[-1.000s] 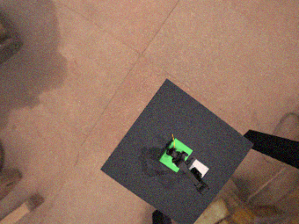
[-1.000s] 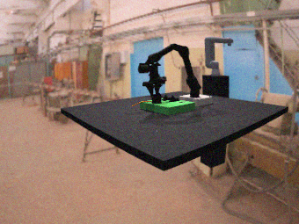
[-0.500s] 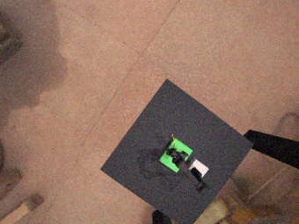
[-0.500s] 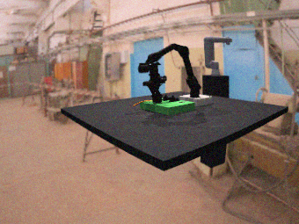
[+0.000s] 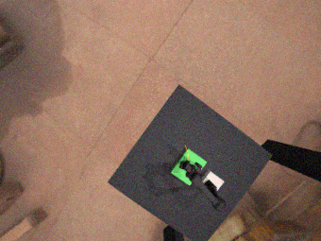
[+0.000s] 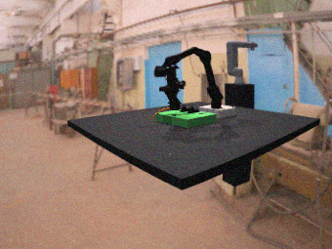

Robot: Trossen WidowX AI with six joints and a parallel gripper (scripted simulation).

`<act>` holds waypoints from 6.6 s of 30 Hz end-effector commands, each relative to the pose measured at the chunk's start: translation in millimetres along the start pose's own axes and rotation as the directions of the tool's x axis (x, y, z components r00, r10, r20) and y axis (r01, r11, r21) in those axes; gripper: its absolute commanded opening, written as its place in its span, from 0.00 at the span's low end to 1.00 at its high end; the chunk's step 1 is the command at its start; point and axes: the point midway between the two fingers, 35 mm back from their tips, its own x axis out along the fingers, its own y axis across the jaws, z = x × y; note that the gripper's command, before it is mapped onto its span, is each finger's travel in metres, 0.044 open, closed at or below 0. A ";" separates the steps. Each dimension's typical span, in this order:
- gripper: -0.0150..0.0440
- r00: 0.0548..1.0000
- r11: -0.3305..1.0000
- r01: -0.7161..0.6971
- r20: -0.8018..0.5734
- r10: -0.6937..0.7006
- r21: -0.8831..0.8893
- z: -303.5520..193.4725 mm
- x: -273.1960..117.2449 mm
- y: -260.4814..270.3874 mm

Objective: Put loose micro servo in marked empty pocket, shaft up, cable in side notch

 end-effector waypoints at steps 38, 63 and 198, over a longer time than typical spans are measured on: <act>0.25 1.000 1.000 0.003 0.002 -0.003 -0.003 106.2 -1.9 6.0; 0.25 1.000 0.863 0.001 0.004 -0.003 0.506 123.4 -2.0 0.8; 0.25 1.000 -0.291 -0.005 0.007 0.004 0.957 155.4 45.8 104.0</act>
